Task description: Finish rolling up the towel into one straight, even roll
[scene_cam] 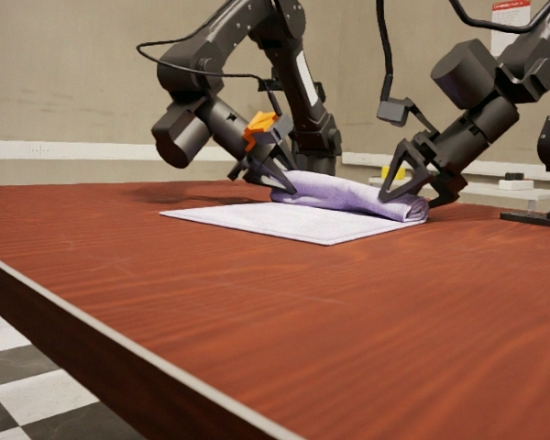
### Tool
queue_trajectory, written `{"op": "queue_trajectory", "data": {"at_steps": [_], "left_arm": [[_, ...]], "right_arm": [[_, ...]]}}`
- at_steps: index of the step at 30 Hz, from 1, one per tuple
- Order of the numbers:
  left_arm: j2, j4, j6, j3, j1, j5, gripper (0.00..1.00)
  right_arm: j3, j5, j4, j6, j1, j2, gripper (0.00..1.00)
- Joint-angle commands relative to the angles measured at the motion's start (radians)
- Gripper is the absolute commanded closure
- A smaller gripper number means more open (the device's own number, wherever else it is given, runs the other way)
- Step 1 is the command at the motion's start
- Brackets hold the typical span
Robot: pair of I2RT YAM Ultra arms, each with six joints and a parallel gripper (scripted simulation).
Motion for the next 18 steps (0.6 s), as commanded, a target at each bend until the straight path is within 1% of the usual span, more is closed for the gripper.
{"op": "queue_trajectory", "data": {"at_steps": [1,6,14,16,18], "left_arm": [[0.022,0.046,-0.009,0.004,-0.01,-0.01,0.23],[0.026,0.052,-0.009,0.002,-0.011,-0.01,0.45],[0.026,0.052,-0.009,0.002,-0.011,-0.01,0.53],[0.026,0.052,-0.009,0.002,-0.011,-0.01,0.53],[0.026,0.052,-0.009,0.002,-0.011,-0.01,0.55]], "right_arm": [[0.017,0.008,0.014,0.001,0.009,0.016,0.78],[0.017,0.008,0.014,0.001,0.009,0.016,0.78],[0.017,0.008,0.014,0.001,0.009,0.016,0.78],[0.017,0.008,0.014,0.001,0.009,0.016,0.78],[0.017,0.008,0.014,0.001,0.009,0.016,0.78]]}}
